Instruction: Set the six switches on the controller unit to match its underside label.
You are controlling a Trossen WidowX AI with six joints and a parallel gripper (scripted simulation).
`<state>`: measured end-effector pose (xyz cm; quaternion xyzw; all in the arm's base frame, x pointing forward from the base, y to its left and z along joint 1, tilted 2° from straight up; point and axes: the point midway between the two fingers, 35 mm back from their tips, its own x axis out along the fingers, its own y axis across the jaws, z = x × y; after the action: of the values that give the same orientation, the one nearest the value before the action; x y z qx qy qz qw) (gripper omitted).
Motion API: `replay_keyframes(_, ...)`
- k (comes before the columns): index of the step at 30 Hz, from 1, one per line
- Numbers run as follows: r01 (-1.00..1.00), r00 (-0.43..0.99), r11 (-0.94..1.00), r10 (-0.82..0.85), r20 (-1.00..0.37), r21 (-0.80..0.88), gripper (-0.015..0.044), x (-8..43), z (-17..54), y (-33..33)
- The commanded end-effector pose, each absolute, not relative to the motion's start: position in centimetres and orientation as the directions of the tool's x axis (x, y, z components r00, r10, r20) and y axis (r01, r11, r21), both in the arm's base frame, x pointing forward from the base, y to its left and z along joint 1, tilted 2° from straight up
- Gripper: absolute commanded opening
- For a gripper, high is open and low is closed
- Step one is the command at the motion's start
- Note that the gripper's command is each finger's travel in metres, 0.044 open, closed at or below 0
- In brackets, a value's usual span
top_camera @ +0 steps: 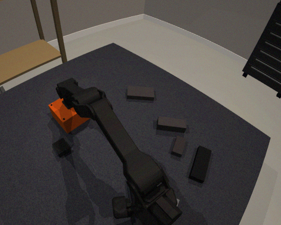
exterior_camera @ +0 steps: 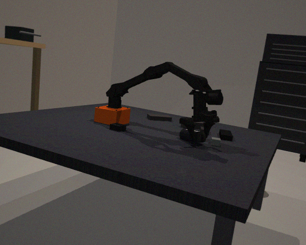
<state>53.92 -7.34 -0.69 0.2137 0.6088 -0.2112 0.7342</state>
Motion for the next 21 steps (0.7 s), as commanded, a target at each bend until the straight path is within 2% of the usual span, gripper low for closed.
replay_keyframes(1,0.565,0.159,0.823,-0.047,-0.986,0.052,0.0338,53.8,-1.24,-7.32)
replay_keyframes(21,0.568,0.167,0.821,-0.049,-0.985,0.055,0.0338,54.09,-1.95,-7.48)
